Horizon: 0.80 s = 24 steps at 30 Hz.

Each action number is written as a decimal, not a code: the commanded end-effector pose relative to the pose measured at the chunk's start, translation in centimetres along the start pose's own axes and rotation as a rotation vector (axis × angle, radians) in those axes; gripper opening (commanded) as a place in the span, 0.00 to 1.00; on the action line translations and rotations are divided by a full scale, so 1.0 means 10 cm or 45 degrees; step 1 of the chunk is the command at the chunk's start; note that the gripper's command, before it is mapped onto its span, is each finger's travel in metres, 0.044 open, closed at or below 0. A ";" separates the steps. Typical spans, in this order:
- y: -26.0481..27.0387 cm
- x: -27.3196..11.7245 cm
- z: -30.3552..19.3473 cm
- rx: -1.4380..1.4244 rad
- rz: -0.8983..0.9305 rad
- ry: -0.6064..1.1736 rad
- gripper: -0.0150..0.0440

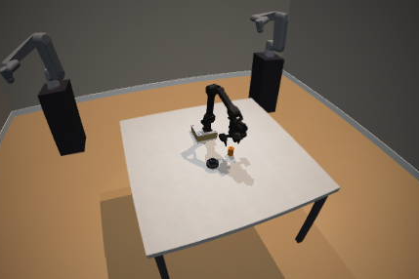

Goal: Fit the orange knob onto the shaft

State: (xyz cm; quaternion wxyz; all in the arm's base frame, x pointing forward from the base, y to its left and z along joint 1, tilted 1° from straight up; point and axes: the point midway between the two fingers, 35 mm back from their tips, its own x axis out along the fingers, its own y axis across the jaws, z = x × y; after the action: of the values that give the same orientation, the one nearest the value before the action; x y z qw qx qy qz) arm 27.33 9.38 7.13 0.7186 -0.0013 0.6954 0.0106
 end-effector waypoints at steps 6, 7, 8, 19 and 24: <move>-0.02 0.15 -0.04 0.005 -0.014 0.021 1.00; -0.02 0.17 -0.04 0.005 -0.014 0.021 1.00; -0.02 0.18 -0.03 0.004 -0.014 0.022 1.00; -0.02 0.36 -0.03 0.003 -0.014 0.022 1.00; -0.02 0.45 -0.03 0.003 -0.014 0.022 1.00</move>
State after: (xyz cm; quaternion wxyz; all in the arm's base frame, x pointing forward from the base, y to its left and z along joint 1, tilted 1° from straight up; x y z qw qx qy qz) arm 27.52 9.45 3.59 0.7171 -0.0018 0.6969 0.0100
